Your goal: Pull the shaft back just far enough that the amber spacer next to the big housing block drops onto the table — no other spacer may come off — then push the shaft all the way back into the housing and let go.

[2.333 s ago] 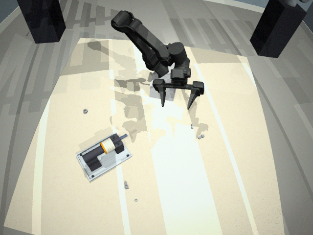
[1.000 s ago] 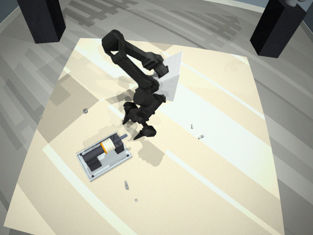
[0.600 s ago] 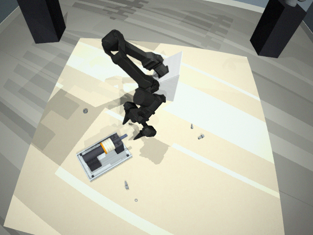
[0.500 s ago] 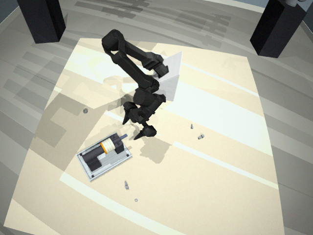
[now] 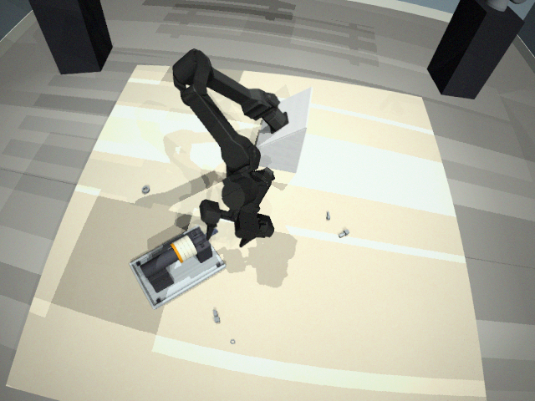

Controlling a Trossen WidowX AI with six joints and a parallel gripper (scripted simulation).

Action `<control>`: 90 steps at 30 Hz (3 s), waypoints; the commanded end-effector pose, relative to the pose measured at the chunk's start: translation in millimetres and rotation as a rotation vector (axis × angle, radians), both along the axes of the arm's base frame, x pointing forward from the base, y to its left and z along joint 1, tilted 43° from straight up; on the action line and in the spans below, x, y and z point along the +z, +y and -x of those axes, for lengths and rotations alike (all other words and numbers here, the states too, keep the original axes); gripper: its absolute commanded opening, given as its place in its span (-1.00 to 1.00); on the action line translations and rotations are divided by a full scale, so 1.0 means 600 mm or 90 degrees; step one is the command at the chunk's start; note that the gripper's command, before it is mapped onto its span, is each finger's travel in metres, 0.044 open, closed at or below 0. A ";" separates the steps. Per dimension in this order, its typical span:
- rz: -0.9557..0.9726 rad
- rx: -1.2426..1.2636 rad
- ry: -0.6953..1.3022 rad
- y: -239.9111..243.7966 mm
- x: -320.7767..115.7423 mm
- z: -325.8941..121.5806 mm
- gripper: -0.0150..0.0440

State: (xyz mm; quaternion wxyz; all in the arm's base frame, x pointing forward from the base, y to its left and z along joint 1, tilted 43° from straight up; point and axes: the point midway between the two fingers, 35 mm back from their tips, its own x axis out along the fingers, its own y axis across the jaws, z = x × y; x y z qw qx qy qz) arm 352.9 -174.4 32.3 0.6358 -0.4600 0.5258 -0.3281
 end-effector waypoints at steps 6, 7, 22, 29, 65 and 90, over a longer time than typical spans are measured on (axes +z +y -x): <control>-0.047 0.391 0.859 -0.032 0.049 -0.018 1.00; -0.054 0.415 0.896 -0.032 0.051 -0.015 1.00; -0.141 0.624 1.181 -0.025 0.078 0.036 1.00; -0.141 0.624 1.181 -0.025 0.078 0.035 1.00; -0.141 0.624 1.181 -0.044 0.057 0.039 1.00; -0.140 0.623 1.182 -0.071 0.027 0.049 1.00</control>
